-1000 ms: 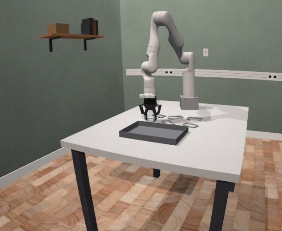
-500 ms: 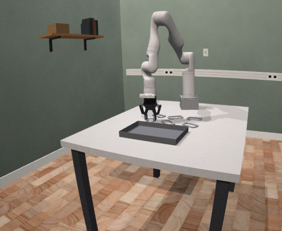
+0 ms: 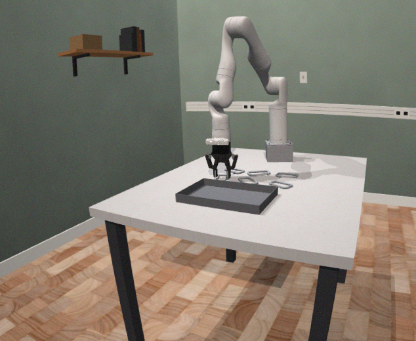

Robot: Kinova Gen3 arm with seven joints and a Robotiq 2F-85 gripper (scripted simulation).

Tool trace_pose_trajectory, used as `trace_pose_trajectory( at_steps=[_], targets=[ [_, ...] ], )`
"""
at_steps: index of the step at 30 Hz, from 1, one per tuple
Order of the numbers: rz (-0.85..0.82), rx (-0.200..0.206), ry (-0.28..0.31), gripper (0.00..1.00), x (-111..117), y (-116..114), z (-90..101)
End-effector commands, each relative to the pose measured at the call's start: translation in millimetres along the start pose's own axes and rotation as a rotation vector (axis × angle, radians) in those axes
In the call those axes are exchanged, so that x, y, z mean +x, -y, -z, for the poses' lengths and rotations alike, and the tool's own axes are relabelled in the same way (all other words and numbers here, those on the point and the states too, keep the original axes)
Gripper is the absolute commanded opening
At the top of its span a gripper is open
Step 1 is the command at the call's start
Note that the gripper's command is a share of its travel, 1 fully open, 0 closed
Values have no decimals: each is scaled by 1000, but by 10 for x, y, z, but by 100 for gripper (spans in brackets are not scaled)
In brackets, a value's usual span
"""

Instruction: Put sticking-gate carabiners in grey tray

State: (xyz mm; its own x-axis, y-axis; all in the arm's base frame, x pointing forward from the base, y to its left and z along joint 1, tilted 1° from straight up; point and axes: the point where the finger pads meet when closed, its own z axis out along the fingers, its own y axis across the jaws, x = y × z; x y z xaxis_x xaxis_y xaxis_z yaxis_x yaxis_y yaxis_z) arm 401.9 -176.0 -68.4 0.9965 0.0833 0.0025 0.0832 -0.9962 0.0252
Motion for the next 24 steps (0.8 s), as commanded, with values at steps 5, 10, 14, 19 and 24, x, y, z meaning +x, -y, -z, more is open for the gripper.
trace_pose_trajectory(
  at_steps=[5,10,14,19,24],
  targets=[
    [0,-1,-1,53,5,-4,6],
    [0,-1,-1,53,5,-4,6],
    [0,-1,-2,51,5,-4,6],
    [0,-1,-2,51,5,-4,6],
    [0,-1,-2,51,5,-4,6]
  ],
)
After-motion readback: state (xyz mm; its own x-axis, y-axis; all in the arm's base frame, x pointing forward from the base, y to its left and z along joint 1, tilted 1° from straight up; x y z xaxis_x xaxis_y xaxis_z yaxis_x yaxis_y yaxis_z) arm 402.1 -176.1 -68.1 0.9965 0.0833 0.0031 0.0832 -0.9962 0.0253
